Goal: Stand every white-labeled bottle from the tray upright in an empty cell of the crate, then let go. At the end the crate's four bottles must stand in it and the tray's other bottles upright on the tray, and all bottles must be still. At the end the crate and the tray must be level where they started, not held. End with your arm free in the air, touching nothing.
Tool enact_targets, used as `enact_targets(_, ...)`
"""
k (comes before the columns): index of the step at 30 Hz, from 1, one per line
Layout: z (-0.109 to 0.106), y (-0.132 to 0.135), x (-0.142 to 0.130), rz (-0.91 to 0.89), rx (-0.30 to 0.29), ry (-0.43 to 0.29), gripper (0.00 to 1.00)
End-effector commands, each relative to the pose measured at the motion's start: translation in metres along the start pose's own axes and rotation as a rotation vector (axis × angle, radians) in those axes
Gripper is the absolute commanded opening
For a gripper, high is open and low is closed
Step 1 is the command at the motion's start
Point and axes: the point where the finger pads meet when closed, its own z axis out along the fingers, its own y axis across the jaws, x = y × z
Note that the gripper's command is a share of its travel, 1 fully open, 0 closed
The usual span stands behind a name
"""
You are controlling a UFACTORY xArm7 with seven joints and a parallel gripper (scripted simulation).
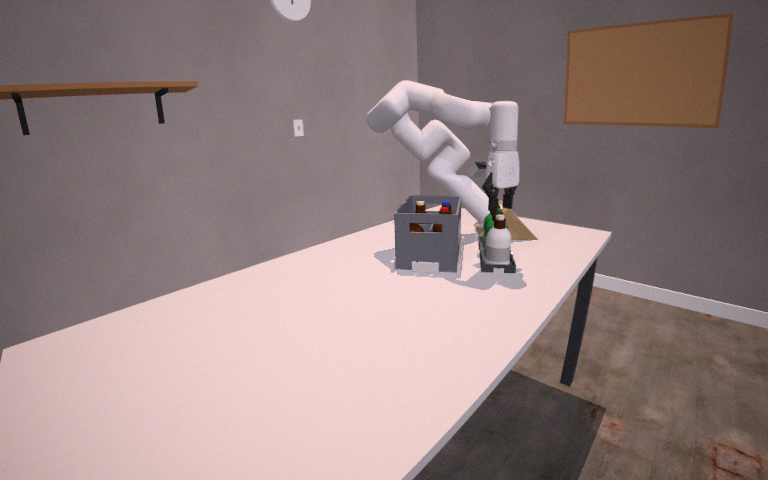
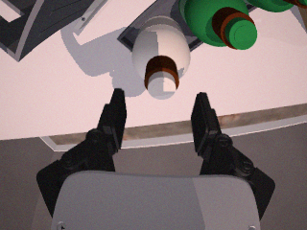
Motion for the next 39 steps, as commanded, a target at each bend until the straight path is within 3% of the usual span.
enact_targets(1, -0.0016, -0.0001, -0.0013, 0.0, 0.001, -0.004, 0.65)
enact_targets(39, 0.0024, -0.0001, -0.0018, 0.0, 0.001, -0.004, 0.65)
